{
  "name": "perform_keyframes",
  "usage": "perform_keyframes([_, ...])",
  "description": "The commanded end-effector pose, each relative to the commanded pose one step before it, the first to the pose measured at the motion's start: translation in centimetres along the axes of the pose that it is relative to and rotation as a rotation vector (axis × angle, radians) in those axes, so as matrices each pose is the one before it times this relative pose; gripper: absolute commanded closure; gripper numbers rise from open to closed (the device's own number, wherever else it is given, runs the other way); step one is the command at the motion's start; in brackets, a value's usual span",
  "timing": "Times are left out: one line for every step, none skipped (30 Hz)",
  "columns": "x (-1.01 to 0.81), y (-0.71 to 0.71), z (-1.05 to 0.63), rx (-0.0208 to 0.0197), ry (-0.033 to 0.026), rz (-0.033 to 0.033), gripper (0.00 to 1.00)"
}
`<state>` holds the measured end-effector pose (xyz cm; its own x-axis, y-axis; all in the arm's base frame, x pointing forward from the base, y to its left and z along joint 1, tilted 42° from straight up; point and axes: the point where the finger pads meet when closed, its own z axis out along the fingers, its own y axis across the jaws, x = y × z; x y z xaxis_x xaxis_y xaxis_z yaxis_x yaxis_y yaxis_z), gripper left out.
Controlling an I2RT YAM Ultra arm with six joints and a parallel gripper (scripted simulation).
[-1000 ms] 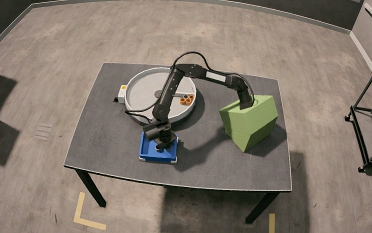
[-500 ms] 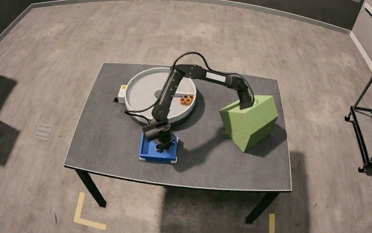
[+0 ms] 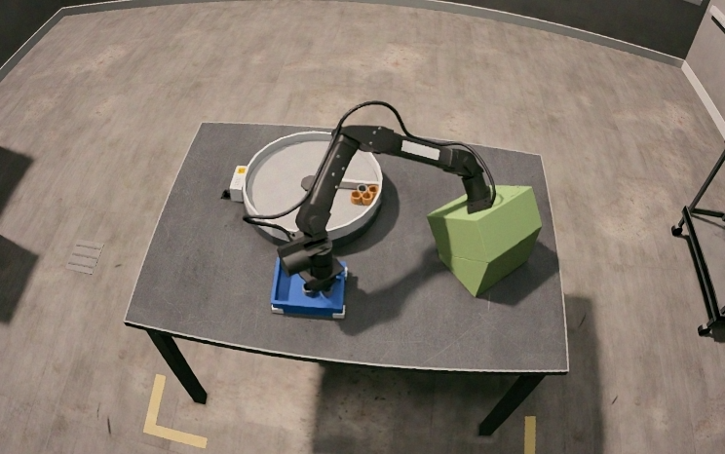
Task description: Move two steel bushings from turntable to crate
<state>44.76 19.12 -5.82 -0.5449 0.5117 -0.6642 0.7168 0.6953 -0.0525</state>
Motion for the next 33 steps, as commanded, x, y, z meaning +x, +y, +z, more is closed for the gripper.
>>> perform_keyframes([0.188,0.981,-1.637,-0.02954,-0.00553,-0.00423,1.00])
perform_keyframes([0.000,0.000,0.000,0.00000,0.00000,0.00000,1.00])
perform_keyframes([0.000,0.000,0.000,0.00000,0.00000,0.00000,1.00])
perform_keyframes([0.000,0.000,0.000,0.00000,0.00000,0.00000,1.00])
perform_keyframes([0.000,0.000,0.000,0.00000,0.00000,0.00000,1.00])
perform_keyframes([0.000,0.000,0.000,0.00000,0.00000,0.00000,1.00])
perform_keyframes([0.000,0.000,0.000,0.00000,0.00000,0.00000,1.00])
perform_keyframes([0.000,0.000,0.000,0.00000,0.00000,0.00000,1.00])
perform_keyframes([0.000,0.000,0.000,0.00000,0.00000,0.00000,1.00])
perform_keyframes([0.000,0.000,0.000,0.00000,0.00000,0.00000,1.00])
perform_keyframes([0.000,0.000,0.000,0.00000,0.00000,0.00000,1.00])
perform_keyframes([0.005,-0.009,0.004,0.00020,0.00003,-0.00018,1.00])
perform_keyframes([0.033,-0.058,0.027,0.00125,0.00020,-0.00114,1.00])
perform_keyframes([0.076,-0.134,0.062,0.00288,0.00045,-0.00262,1.00])
perform_keyframes([0.124,-0.219,0.101,0.00469,0.00074,-0.00427,1.00])
perform_keyframes([0.168,-0.296,0.136,0.00633,0.00100,-0.00577,1.00])
perform_keyframes([0.000,0.000,0.000,0.00000,0.00000,0.00000,1.00])
perform_keyframes([0.000,0.000,0.000,0.00000,0.00000,0.00000,1.00])
perform_keyframes([0.201,-0.355,0.162,0.00757,0.00120,-0.00689,1.00])
perform_keyframes([0.086,-0.108,0.078,0.00044,0.00007,-0.00046,1.00])
perform_keyframes([-0.047,0.136,-0.026,-0.00602,-0.00095,0.00538,1.00])
perform_keyframes([-0.041,0.113,-0.024,-0.00510,-0.00081,0.00456,1.00])
perform_keyframes([-0.035,0.104,-0.020,-0.00460,-0.00073,0.00411,1.00])
perform_keyframes([-0.023,0.060,-0.014,-0.00276,-0.00044,0.00246,1.00])
perform_keyframes([-0.322,0.522,-0.265,-0.01304,-0.00207,0.01171,1.00])
perform_keyframes([-0.095,0.148,-0.079,-0.00363,-0.00058,0.00315,1.00])
perform_keyframes([0.005,-0.010,0.004,0.00021,0.00000,-0.00019,1.00])
perform_keyframes([0.112,-0.100,0.106,0.00416,0.00066,-0.00377,1.00])
perform_keyframes([0.114,-0.129,0.104,0.00522,0.00083,-0.00473,1.00])
perform_keyframes([0.020,-0.031,0.016,0.00123,0.00020,-0.00111,1.00])
perform_keyframes([0.000,0.000,0.000,0.00000,0.00000,0.00000,1.00])
perform_keyframes([0.000,0.000,0.000,0.00000,0.00000,0.00000,1.00])
perform_keyframes([0.000,0.000,0.000,0.00000,0.00000,0.00000,1.00])
